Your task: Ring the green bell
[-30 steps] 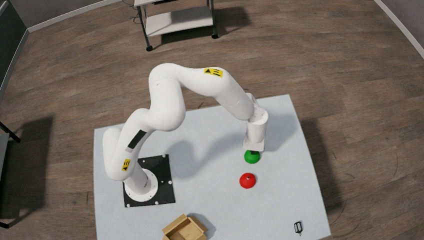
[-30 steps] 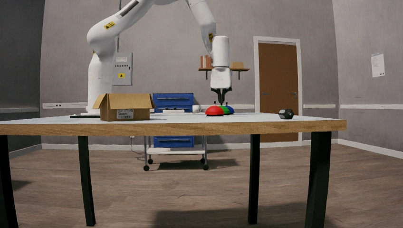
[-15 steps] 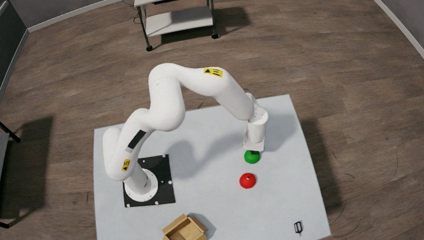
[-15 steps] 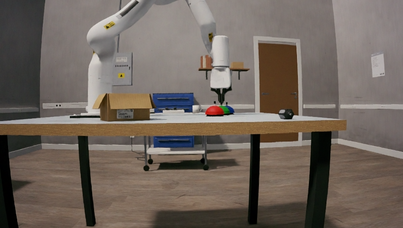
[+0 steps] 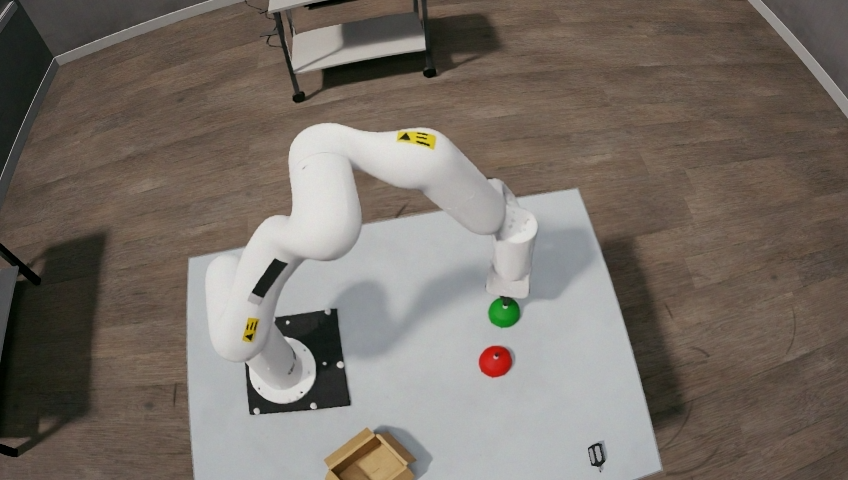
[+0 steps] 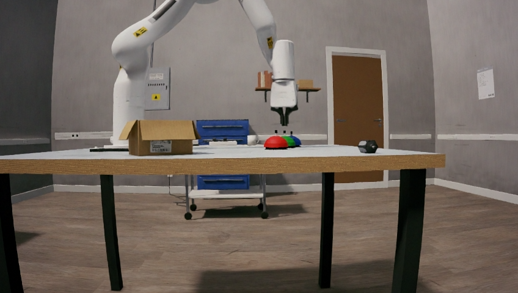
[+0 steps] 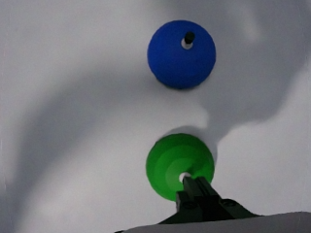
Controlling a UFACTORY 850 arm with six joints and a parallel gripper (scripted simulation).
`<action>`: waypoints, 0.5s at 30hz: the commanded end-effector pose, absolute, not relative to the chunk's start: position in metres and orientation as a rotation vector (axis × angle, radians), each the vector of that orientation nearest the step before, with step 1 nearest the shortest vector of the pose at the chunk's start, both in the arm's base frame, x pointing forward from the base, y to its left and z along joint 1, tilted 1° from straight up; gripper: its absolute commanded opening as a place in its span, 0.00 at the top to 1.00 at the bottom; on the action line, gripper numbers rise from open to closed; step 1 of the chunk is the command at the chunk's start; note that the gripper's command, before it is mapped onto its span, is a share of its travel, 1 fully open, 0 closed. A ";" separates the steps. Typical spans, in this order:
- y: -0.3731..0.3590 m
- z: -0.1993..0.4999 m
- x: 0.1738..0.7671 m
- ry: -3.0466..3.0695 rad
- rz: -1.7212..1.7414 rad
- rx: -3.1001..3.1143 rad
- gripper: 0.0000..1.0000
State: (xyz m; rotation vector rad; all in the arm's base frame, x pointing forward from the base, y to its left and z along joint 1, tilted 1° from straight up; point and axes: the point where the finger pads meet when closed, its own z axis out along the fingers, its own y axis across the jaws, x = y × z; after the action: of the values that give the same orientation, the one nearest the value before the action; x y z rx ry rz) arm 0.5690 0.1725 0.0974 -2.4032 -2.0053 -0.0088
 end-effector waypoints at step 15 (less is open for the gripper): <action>0.172 0.139 0.570 -2.006 -0.012 -2.404 1.00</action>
State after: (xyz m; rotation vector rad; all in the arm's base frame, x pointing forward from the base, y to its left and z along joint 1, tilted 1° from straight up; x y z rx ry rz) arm 0.5693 0.1721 0.1318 -2.4034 -2.0055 -0.0096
